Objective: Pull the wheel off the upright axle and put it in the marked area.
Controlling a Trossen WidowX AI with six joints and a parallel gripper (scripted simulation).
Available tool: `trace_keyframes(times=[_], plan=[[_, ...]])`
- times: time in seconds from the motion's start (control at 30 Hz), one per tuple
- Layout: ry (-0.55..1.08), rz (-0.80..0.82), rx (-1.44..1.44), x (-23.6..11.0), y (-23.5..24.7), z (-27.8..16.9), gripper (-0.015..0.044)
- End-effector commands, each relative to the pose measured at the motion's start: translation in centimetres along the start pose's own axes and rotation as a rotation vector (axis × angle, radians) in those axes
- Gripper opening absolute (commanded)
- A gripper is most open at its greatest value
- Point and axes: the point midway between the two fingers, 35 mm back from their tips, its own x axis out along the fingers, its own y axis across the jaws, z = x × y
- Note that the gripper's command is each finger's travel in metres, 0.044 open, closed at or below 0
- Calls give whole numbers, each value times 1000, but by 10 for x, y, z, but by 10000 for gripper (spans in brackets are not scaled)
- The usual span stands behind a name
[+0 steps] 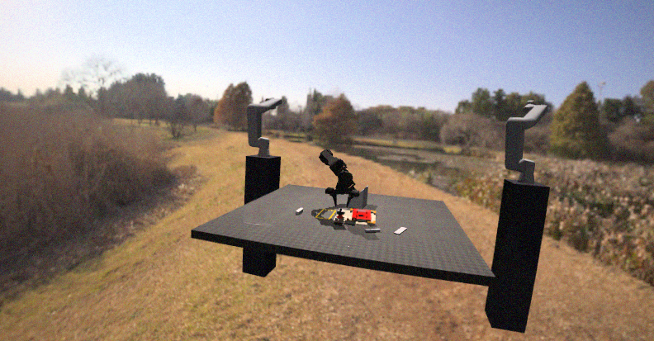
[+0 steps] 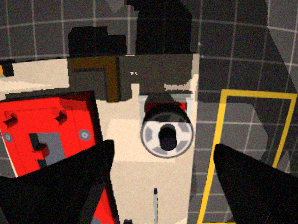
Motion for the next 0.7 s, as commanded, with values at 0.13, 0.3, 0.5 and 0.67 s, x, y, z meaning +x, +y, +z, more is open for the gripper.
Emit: trace_keyframes(times=[0.13, 0.3, 0.5, 0.67], plan=[[-1, -8, -4, 37, -3, -3, 300], [11, -4, 2, 34, -4, -3, 221], [11, -4, 2, 34, -4, -3, 181], [10, -4, 2, 34, -4, -3, 109]])
